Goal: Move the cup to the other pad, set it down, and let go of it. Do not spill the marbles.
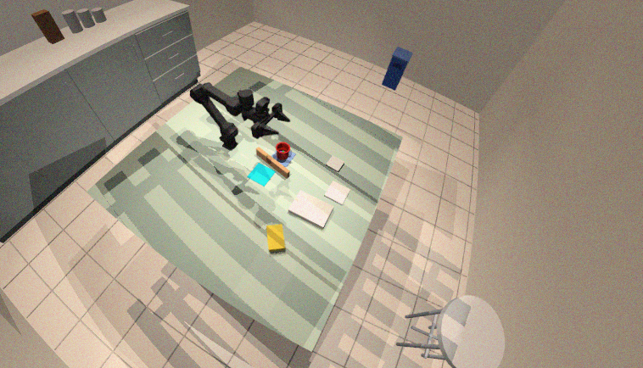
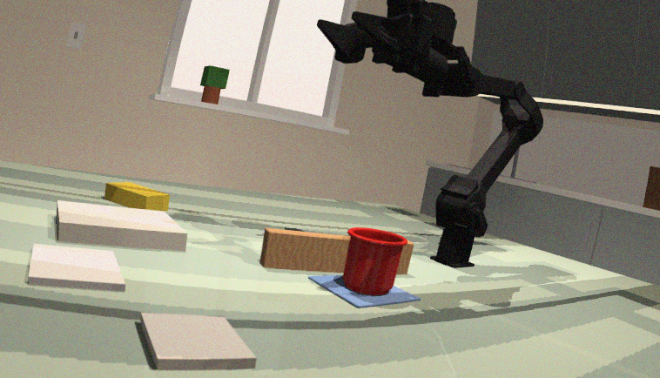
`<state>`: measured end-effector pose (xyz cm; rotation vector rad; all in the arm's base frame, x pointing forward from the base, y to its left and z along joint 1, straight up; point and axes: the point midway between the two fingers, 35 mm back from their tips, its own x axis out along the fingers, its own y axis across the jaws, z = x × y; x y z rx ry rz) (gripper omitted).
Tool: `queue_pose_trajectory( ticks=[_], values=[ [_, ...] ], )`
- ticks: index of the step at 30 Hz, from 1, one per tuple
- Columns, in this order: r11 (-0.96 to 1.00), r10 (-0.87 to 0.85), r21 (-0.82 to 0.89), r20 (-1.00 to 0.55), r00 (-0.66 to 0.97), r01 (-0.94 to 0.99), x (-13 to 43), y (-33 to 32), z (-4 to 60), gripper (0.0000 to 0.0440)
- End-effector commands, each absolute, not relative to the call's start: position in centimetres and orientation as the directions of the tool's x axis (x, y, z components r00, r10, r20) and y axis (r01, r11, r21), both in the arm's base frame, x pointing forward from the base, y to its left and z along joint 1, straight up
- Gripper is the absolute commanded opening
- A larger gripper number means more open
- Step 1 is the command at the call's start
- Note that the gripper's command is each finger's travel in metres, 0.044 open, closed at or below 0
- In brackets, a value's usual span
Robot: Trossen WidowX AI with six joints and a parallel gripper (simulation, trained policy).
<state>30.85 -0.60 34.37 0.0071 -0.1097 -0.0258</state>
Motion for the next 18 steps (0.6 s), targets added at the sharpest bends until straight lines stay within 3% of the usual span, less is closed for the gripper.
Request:
queue_pose_trajectory(
  ticks=[1, 14, 18],
  values=[
    [1.000, -0.025, 0.009, 0.108, 0.994, 0.024, 30.85, -0.57, 34.44, 0.0374],
    [0.999, -0.019, 0.042, 0.030, 0.999, 0.018, 31.19, -0.28, 34.39, 0.0044],
    [0.997, -0.010, 0.071, -0.005, 1.000, 0.010, 31.52, -0.01, 34.36, 0.0081]
  ],
)
